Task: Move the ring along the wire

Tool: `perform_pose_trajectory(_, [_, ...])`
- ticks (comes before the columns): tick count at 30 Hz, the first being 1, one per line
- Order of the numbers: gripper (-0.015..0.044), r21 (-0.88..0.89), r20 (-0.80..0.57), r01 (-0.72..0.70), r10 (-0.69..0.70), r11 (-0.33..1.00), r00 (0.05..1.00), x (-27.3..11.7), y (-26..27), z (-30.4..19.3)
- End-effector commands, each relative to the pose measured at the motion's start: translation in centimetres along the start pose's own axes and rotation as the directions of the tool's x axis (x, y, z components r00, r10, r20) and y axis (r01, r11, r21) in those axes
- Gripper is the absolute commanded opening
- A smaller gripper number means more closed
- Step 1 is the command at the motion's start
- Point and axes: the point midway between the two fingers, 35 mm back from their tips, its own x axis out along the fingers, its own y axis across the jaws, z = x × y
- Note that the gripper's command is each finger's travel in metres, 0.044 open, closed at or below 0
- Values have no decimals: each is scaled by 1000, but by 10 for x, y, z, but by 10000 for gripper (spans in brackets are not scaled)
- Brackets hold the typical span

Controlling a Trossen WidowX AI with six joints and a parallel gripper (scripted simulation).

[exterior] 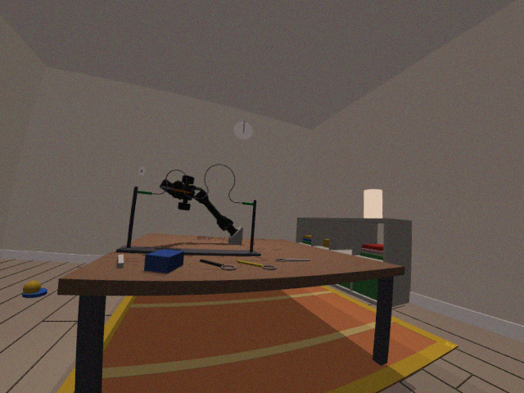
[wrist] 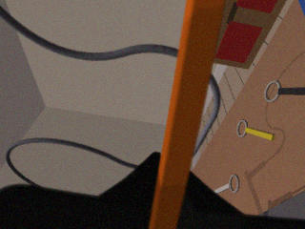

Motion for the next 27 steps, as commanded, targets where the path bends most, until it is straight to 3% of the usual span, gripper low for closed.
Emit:
perform_pose_trajectory(1, [-150, 29, 4, -31, 31, 999, 1000, -2, 11, 1])
perform_pose_trajectory(27, [-150, 211, 16, -127, 126, 969, 992, -5, 47, 6])
